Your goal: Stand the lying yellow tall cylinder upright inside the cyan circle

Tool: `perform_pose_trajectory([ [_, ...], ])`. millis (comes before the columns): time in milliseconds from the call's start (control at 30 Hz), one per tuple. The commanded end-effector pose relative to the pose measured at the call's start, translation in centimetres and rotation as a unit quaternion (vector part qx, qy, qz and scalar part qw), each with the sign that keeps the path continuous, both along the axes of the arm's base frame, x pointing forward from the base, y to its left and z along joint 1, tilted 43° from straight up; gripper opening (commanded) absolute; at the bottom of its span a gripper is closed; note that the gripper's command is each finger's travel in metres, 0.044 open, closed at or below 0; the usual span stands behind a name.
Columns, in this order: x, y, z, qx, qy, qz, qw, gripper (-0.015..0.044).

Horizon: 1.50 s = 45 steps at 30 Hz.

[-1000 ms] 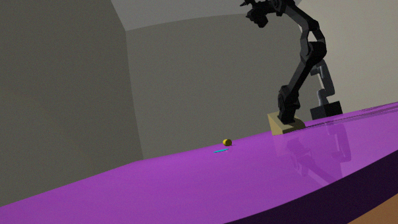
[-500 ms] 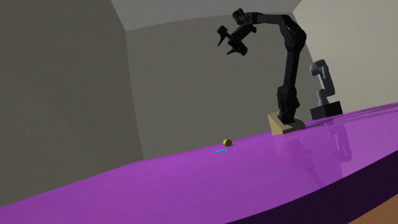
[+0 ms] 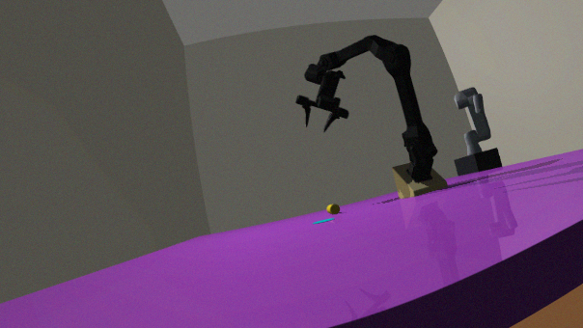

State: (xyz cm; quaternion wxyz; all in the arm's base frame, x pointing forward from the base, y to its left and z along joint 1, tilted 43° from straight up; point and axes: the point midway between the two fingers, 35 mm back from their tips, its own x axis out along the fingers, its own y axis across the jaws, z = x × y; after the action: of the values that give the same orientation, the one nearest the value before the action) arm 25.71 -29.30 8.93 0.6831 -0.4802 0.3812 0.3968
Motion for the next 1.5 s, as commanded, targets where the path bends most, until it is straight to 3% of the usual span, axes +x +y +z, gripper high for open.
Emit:
perform_pose_trajectory([
  [0,1.0,2.9,-3.6,0.066,0.039,0.045,0.996,0.0309],
  [400,1.3,12.1,-11.3,0.236,0.162,0.159,0.945,0.0309],
  [600,1.4,13.0,-12.3,0.241,0.166,0.162,0.942,0.0309],
  [833,1.0,19.2,-19.2,0.243,0.164,0.163,0.942,0.0309],
  [1033,0.9,19.8,-19.8,0.243,0.164,0.163,0.942,0.0309],
  [1300,0.9,19.8,-19.8,0.243,0.164,0.163,0.942,0.0105],
  [1467,0.9,19.7,-19.6,0.243,0.164,0.163,0.942,0.0105],
])
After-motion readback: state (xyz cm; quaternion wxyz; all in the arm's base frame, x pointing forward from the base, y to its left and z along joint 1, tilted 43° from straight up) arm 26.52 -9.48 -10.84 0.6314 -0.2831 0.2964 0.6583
